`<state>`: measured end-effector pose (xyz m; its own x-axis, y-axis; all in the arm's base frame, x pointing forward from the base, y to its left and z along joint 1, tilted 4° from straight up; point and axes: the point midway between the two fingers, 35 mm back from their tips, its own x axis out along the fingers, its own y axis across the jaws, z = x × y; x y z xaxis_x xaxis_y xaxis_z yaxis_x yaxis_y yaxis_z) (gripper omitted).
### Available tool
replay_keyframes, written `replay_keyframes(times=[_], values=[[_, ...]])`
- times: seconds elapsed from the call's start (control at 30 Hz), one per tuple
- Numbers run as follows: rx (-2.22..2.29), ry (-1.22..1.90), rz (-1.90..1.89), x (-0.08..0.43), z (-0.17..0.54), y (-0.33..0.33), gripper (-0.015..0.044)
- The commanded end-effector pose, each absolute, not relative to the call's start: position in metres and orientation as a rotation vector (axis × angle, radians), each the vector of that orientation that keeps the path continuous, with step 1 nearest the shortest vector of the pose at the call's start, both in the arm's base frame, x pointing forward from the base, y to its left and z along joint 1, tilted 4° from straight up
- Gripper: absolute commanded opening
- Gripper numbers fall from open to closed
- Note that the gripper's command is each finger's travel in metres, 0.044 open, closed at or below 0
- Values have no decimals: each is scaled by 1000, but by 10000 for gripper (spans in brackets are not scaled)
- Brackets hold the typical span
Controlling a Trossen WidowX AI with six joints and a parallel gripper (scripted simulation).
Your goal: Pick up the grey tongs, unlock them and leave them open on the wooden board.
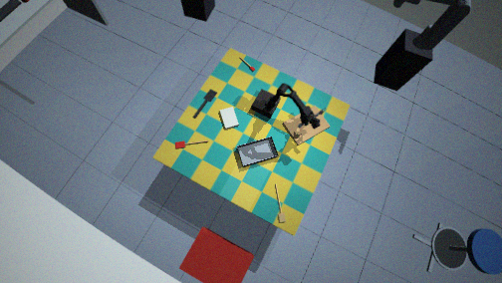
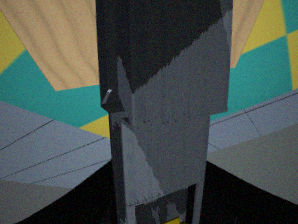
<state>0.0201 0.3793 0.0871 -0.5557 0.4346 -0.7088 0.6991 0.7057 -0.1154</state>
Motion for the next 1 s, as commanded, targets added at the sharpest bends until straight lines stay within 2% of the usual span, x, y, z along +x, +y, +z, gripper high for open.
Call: replay_keyframes(times=[0.0,0.3,0.97], values=[[910,2377,-419,25,102,374,-150],[980,2596,-225,32,126,356,-150],[981,2600,-221,33,127,356,-150]])
